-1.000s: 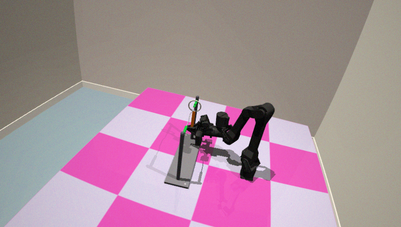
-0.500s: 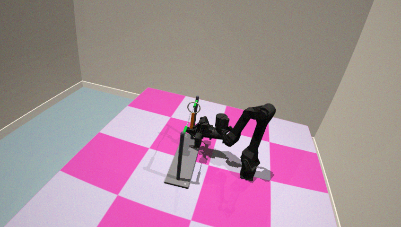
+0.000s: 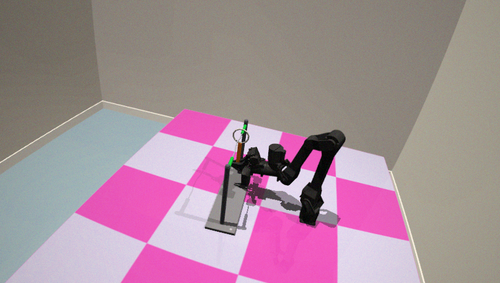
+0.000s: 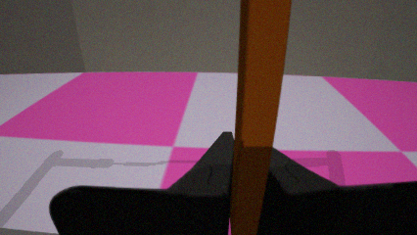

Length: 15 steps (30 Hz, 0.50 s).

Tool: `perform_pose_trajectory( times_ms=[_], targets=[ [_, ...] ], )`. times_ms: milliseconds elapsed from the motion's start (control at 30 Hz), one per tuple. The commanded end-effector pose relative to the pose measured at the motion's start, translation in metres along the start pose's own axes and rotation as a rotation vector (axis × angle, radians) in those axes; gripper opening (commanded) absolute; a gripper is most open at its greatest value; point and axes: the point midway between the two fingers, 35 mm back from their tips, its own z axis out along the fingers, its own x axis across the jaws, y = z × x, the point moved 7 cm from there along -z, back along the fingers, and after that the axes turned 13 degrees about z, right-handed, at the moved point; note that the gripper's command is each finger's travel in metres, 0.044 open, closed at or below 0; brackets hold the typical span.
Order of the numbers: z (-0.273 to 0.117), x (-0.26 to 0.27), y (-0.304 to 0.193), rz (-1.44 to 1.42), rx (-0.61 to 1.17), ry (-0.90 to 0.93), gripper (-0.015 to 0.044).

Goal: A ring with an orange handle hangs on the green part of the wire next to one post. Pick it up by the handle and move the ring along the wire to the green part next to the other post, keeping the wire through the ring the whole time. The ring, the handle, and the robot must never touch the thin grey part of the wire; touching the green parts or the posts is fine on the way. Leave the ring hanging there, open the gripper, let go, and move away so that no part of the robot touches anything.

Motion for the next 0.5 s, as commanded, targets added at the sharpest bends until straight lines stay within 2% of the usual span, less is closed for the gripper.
perform_pose_trajectory(
  times_ms=[0, 467],
  targets=[
    [-0.001, 0.005, 0.000, -0.003, -0.010, -0.017, -0.0150],
    [0.000, 0.021, -0.003, -0.023, -0.032, -0.107, -0.0150]
  ],
)
